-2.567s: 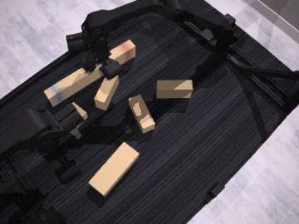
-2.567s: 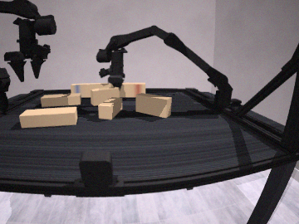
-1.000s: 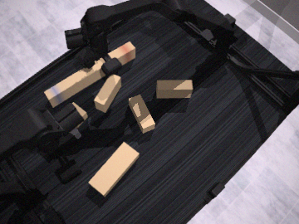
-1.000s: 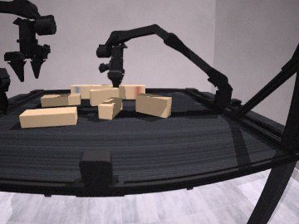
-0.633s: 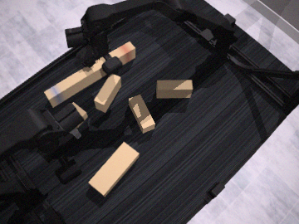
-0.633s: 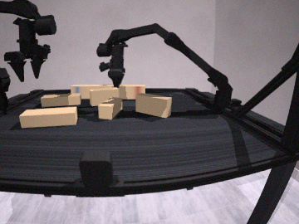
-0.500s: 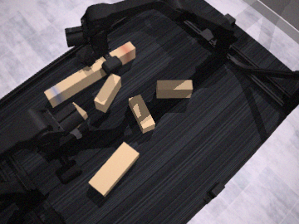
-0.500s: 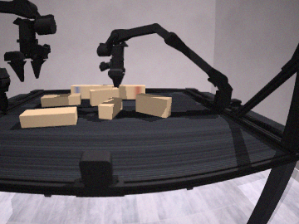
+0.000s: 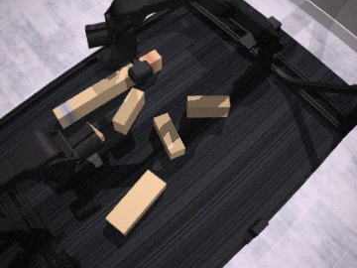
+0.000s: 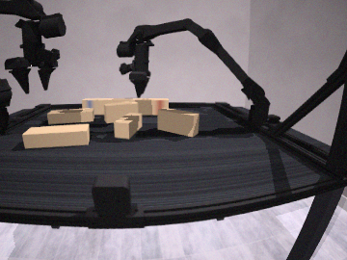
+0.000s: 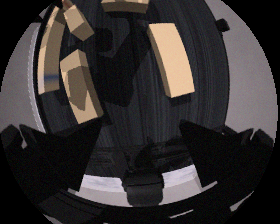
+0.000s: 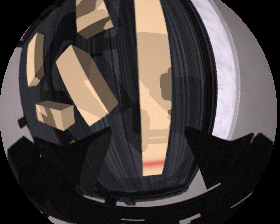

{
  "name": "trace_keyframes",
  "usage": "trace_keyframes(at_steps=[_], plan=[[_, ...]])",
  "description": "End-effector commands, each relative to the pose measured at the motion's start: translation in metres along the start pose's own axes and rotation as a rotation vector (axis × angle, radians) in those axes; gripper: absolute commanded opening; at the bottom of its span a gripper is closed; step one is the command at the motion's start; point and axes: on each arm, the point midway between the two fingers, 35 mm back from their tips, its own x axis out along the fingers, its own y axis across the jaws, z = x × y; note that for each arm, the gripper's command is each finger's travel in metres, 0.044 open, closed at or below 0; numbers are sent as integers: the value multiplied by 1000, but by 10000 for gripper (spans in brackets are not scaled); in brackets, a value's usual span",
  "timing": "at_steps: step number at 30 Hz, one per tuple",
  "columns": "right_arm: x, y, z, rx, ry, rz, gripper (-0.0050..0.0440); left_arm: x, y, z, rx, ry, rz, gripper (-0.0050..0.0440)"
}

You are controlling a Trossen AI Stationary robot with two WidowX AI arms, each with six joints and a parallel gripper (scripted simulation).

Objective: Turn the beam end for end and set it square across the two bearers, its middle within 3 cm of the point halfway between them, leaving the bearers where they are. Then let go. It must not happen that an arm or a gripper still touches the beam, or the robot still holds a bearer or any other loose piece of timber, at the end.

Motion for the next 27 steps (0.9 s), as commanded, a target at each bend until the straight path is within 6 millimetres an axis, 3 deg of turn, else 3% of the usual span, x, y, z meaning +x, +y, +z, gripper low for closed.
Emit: trace_keyframes(at_steps=[1,27], plan=[[-19,17,-11,-2,-9,-2,440,0,0,0,1,2,-1,440],[-68,91,-83,-17,-3,9,440,1,3,-5,-20,21,3,440]])
